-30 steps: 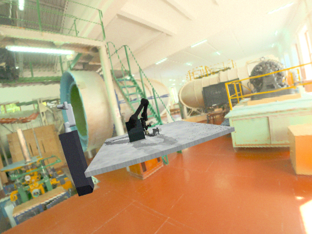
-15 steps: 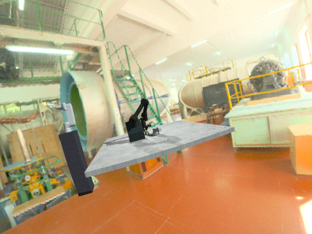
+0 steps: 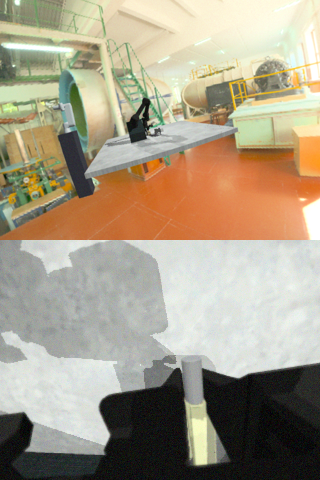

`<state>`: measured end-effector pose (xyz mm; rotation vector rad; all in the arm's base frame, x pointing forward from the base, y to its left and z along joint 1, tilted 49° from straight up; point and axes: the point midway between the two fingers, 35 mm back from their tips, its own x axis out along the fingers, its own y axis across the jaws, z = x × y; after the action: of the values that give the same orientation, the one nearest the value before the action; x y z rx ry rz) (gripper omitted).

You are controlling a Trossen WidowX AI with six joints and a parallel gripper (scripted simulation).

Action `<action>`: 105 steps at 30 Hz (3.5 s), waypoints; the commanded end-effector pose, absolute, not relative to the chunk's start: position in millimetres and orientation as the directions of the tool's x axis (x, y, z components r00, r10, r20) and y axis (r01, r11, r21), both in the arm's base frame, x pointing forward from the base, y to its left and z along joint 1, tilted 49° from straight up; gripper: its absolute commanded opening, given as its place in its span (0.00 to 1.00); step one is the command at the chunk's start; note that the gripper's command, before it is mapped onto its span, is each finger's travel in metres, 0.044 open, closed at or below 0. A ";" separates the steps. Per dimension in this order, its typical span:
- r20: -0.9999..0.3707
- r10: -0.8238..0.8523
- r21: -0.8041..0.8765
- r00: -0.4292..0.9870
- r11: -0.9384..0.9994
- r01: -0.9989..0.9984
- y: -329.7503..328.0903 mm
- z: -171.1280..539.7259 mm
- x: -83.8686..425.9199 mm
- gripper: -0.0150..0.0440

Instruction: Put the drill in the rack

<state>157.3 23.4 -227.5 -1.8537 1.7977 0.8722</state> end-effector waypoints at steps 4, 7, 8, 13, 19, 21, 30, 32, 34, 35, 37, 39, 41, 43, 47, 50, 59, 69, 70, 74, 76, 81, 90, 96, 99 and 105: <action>-0.670 -0.741 0.138 -0.037 -0.075 -0.988 16.0 -229.5 154.7 0.25; -0.670 -0.741 0.138 -0.037 -0.075 -0.988 16.0 -229.5 154.7 0.25; -0.670 -0.741 0.138 -0.037 -0.075 -0.988 16.0 -229.5 154.7 0.25; -0.670 -0.741 0.138 -0.037 -0.075 -0.988 16.0 -229.5 154.7 0.25; -0.670 -0.741 0.138 -0.037 -0.075 -0.988 16.0 -229.5 154.7 0.25; -0.670 -0.741 0.138 -0.037 -0.075 -0.988 16.0 -229.5 154.7 0.25; -0.670 -0.741 0.138 -0.037 -0.075 -0.988 16.0 -229.5 154.7 0.25; -0.670 -0.741 0.138 -0.037 -0.075 -0.988 16.0 -229.5 154.7 0.25; -0.670 -0.741 0.138 -0.037 -0.075 -0.988 16.0 -229.5 154.7 0.25; -0.670 -0.741 0.138 -0.037 -0.075 -0.988 16.0 -229.5 154.7 0.25; -0.670 -0.741 0.138 -0.037 -0.075 -0.988 16.0 -229.5 154.7 0.25; -0.670 -0.741 0.138 -0.037 -0.075 -0.988 16.0 -229.5 154.7 0.25; -0.670 -0.741 0.138 -0.037 -0.075 -0.988 16.0 -229.5 154.7 0.25; -0.670 -0.741 0.138 -0.037 -0.075 -0.988 16.0 -229.5 154.7 0.25; -0.670 -0.741 0.138 -0.037 -0.075 -0.988 16.0 -229.5 154.7 0.25; -0.683 -0.729 0.129 -0.029 -0.082 -0.988 23.4 -227.5 157.3 0.30; -0.683 -0.729 0.129 -0.029 -0.082 -0.988 23.4 -227.5 157.3 0.70; -0.677 -0.735 0.135 -0.034 -0.078 -0.988 32.3 -219.8 158.0 1.00; -0.673 -0.738 0.137 -0.036 -0.076 -0.988 37.2 -214.6 157.6 1.00; -0.672 -0.739 0.139 -0.038 -0.076 -0.987 45.8 -204.8 155.6 1.00; -0.673 -0.739 0.139 -0.038 -0.076 -0.987 51.3 -200.0 155.9 1.00; -0.673 -0.739 0.139 -0.038 -0.076 -0.987 64.9 -188.5 157.3 1.00; -0.674 -0.738 0.139 -0.038 -0.076 -0.987 84.2 -174.1 160.6 1.00; -0.702 -0.571 0.239 -0.425 0.374 -0.896 112.2 -196.9 122.8 1.00; -0.659 -0.388 0.303 -0.644 0.647 -0.700 144.7 -198.7 105.2 1.00; -0.451 0.083 0.315 -0.889 0.946 -0.072 221.8 -182.6 98.3 1.00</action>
<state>104.1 153.4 -195.7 -0.7658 2.3374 0.7296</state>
